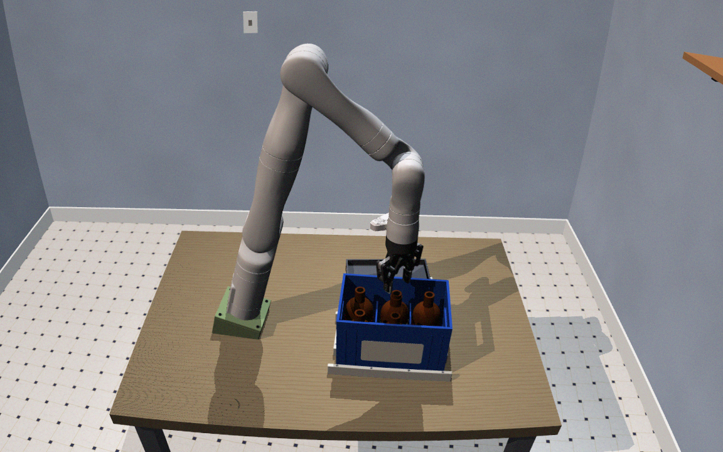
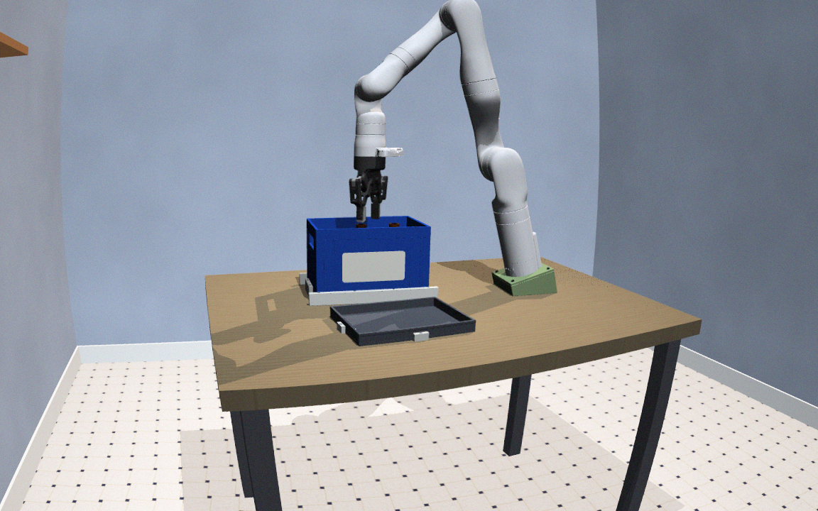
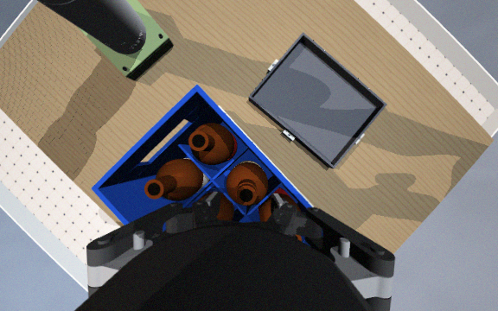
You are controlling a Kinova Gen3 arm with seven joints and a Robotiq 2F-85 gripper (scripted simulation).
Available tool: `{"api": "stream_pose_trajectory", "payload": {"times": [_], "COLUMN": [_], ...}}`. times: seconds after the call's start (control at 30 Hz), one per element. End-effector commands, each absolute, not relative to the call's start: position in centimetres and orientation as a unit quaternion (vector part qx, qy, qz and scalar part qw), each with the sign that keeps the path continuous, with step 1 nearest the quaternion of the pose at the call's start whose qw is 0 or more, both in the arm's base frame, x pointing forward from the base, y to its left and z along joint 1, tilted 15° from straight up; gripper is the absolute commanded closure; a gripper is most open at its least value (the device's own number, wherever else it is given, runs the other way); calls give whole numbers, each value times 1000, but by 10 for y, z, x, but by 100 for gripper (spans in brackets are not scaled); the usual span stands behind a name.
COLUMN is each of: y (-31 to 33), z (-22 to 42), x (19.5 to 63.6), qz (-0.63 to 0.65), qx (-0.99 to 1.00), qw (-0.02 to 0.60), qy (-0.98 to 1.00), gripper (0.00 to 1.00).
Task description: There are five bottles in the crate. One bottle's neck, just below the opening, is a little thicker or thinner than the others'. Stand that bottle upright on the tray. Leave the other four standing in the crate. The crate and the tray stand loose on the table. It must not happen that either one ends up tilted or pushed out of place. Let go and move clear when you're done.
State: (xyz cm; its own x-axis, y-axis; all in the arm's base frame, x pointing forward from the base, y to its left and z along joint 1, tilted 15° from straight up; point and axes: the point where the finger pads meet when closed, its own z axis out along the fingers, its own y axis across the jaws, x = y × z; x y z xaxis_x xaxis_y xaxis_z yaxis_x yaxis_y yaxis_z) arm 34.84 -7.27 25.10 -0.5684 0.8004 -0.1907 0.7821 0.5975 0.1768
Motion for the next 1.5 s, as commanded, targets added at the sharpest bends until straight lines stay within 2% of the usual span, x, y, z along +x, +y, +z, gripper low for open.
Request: {"api": "stream_pose_trajectory", "payload": {"times": [0.0,1.47], "y": [-73,-73], "z": [252,240], "x": [349,352], "qz": [36,36], "qx": [447,447], "qw": [127,127], "qy": [885,885], "gripper": [36,36]}}
